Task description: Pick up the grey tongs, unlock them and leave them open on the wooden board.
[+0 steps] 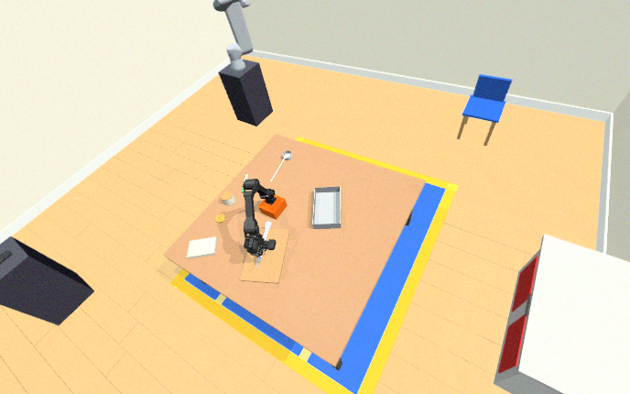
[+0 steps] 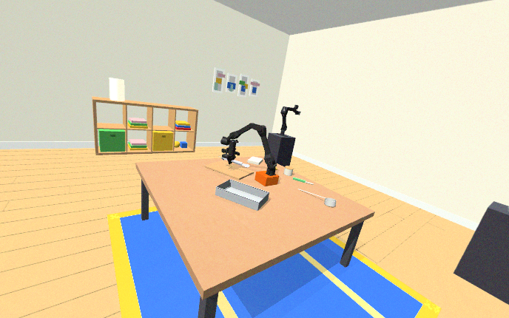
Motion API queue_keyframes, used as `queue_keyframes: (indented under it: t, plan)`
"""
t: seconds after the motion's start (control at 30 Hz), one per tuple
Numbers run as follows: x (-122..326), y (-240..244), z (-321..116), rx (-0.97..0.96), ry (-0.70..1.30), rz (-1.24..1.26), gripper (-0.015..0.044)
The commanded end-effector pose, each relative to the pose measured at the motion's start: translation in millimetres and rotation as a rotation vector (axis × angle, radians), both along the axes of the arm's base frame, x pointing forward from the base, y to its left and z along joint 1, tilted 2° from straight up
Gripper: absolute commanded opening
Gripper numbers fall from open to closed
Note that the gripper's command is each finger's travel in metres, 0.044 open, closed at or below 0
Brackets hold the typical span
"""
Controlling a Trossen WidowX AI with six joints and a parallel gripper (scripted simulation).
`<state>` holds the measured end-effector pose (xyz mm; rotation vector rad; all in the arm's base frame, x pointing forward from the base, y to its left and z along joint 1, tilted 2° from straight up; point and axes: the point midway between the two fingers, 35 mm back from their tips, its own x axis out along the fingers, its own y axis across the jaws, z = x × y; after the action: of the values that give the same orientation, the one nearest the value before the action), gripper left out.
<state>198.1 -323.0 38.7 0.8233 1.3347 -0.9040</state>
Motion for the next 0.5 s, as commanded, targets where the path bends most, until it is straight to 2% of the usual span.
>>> queue_keyframes:
  t: [0.0,0.17,0.47]
  plan:
    - [-0.9,1.7,-8.7,0.008,0.002,0.001,-0.015]
    - [-1.1,1.9,-11.0,0.008,0.002,0.001,-0.015]
    - [-0.9,1.1,-8.1,0.003,0.002,0.0,0.0086]
